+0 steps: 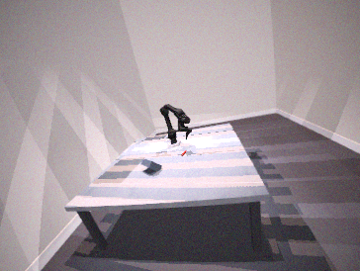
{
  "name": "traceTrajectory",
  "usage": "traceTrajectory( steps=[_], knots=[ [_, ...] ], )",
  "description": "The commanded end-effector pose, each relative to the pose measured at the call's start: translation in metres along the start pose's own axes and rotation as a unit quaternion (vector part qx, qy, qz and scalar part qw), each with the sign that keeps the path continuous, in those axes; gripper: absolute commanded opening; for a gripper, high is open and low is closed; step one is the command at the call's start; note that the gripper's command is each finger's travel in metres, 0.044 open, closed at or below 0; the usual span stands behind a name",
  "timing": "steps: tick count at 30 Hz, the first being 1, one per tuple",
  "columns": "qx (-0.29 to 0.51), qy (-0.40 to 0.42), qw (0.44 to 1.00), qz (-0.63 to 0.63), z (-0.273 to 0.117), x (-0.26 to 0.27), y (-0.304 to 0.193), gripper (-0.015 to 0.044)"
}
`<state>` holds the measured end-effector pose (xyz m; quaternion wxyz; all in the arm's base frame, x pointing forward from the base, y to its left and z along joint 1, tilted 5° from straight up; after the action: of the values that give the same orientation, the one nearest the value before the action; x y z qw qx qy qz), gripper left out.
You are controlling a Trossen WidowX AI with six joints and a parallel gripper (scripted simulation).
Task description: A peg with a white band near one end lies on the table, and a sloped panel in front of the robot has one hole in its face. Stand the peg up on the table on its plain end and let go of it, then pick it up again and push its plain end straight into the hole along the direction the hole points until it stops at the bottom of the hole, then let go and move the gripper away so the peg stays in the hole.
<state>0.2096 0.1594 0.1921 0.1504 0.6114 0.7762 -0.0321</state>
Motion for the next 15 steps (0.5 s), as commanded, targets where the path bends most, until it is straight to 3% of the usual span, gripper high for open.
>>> traceTrajectory(
  steps=[1,15],
  knots=[
    [0.018,0.014,0.998,0.062,0.008,-0.004,0.013,0.0440],
    [0.075,0.052,0.962,0.259,0.038,-0.023,0.052,0.0440]
  ],
)
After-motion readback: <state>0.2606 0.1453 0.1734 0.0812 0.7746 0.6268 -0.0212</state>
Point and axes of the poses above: the point midway between the two fingers, 35 mm back from their tips, its own z axis out along the fingers, its own x axis across the jaws, y = z × x, the point moved 8 cm from there along -z, back along the fingers, and after that the axes turned 7 degrees about z, right-handed, at the moved point
